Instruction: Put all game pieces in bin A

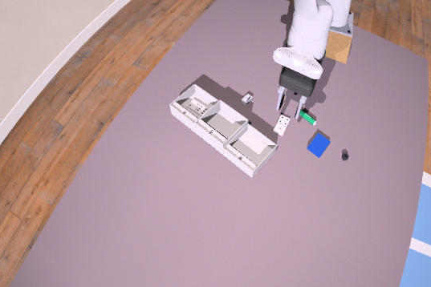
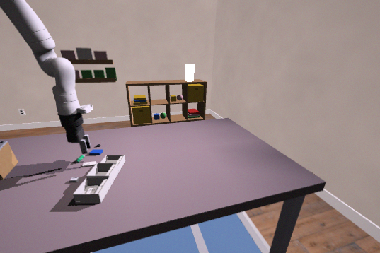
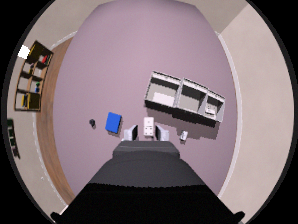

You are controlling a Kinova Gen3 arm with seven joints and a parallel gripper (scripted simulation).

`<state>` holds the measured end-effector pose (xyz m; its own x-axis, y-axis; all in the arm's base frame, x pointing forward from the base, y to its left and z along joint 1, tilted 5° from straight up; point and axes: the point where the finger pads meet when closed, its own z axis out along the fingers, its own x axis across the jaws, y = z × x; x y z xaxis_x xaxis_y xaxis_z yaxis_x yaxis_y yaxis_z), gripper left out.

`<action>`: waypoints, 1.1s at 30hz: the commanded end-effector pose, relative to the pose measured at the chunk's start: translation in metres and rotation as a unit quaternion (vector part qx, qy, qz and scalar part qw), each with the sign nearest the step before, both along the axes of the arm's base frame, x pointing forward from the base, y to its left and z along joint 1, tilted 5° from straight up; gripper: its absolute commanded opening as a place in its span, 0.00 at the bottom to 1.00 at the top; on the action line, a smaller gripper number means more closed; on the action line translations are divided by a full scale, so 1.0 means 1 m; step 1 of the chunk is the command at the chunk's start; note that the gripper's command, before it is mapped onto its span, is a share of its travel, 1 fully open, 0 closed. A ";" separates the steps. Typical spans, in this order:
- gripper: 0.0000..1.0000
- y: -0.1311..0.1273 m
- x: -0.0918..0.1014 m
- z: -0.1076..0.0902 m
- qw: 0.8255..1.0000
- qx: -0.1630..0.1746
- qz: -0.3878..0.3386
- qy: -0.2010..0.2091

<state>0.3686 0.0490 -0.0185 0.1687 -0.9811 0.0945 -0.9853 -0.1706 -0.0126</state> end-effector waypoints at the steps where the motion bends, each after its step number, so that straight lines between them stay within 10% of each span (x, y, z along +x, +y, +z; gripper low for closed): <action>1: 0.79 -0.003 0.001 0.001 1.000 0.000 -0.003 -0.001; 33: 0.79 -0.006 0.001 0.001 1.000 0.000 -0.003 -0.001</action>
